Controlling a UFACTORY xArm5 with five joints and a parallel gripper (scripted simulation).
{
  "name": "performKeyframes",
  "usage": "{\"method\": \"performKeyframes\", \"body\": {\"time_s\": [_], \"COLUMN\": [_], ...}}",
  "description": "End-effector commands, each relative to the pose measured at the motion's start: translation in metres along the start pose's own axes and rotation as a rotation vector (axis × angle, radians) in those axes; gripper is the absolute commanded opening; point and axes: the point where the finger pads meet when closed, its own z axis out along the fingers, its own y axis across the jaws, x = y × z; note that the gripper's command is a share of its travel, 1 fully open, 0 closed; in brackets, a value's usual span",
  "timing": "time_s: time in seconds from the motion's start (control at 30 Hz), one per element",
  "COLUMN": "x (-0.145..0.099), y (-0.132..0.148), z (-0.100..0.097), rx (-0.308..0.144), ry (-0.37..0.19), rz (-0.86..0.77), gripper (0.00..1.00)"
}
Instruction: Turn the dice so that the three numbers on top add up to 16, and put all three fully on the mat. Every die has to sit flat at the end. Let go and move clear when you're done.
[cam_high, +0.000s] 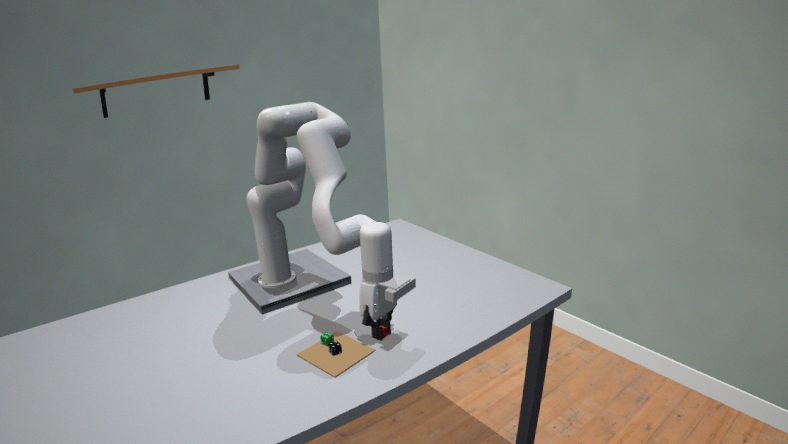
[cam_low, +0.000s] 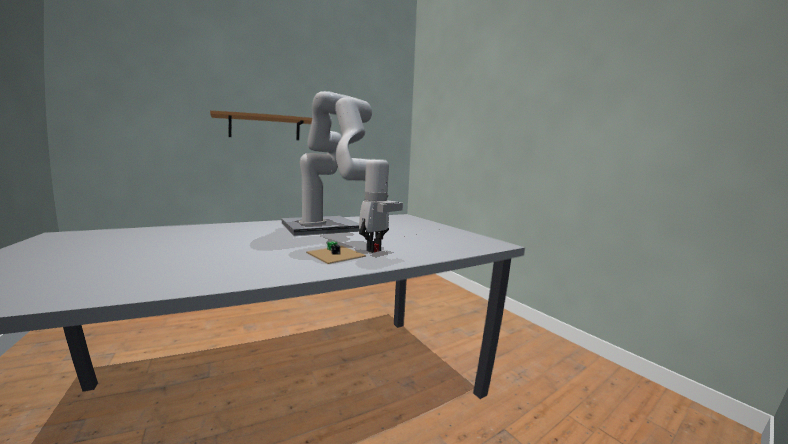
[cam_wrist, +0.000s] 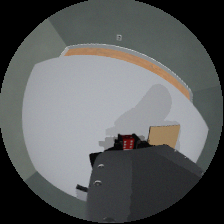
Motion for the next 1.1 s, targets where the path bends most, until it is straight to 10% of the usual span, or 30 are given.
{"method": "performKeyframes", "body": {"time_s": [0.0,0.6,1.07], "x": [0.001,0.001,0.001], "y": [0.0,0.0,0.001], "z": [-0.001,-0.005,-0.081], "rx": [0.0,0.0,0.0], "ry": [0.004,0.004,0.004], "rz": [0.0,0.0,0.0], "gripper": [0.21,0.21,0.21]}}
